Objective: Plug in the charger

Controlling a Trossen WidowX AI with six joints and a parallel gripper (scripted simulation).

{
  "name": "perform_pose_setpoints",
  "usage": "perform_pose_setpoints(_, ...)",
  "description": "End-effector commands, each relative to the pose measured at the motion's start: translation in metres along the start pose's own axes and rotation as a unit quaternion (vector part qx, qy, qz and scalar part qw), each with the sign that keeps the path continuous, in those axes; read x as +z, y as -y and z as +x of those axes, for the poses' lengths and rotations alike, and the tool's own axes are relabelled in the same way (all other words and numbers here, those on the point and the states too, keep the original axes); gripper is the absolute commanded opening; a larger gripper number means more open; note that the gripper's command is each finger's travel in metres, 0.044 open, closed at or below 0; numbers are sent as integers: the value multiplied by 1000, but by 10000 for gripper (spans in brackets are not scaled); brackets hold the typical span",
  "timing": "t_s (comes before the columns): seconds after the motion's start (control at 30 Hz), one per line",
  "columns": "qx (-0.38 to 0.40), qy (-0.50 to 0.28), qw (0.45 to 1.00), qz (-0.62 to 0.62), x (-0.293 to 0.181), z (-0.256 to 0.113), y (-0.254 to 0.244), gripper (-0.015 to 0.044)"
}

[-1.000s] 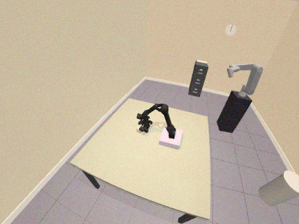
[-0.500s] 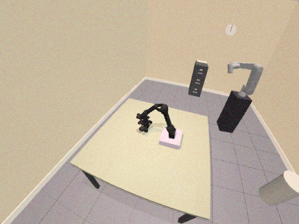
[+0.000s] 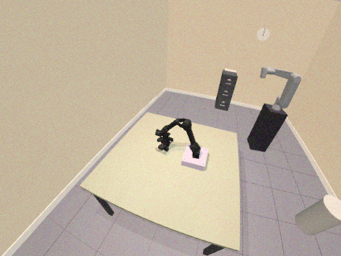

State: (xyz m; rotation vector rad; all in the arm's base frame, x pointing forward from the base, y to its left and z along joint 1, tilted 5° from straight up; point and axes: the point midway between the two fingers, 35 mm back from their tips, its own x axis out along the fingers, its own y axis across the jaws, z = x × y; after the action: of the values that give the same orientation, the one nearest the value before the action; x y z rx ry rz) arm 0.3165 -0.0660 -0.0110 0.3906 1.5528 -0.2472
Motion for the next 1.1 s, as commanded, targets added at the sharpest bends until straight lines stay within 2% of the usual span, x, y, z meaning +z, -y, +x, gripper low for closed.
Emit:
perform_pose_setpoints(0.0, 2, -2, 1000, -2, 1, 0, -1, 0)
perform_pose_setpoints(1.07, 2, -2, 1000, -2, 13, 0, -1, 0)
